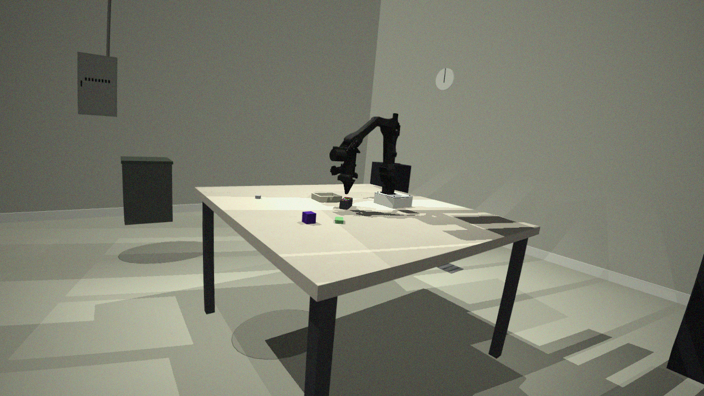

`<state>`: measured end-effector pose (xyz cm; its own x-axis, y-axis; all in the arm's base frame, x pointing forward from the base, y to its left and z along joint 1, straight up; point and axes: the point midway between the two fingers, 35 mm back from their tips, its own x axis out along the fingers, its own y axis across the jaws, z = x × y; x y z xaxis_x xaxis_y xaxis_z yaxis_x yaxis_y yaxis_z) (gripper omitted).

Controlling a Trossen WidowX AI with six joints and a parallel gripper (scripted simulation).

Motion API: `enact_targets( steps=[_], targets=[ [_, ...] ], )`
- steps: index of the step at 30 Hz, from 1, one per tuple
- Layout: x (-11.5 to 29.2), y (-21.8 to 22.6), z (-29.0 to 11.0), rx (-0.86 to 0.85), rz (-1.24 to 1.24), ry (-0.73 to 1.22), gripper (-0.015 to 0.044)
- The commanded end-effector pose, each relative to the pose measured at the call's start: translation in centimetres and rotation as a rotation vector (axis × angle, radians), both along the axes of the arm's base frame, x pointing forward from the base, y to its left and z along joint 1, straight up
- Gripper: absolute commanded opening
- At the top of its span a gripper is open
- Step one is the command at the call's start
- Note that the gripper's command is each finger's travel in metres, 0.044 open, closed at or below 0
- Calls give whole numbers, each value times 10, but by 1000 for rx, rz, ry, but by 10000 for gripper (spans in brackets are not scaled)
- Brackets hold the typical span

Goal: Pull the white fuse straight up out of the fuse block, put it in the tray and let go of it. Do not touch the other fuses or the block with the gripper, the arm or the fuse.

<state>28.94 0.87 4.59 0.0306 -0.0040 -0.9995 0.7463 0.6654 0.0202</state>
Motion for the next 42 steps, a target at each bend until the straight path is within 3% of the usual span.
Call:
enact_targets(
  steps=[1,42],
  targets=[
    [-2,0,-6,4,-7,11,63],
    [-3,-1,-32,4,-7,11,63]
  ],
)
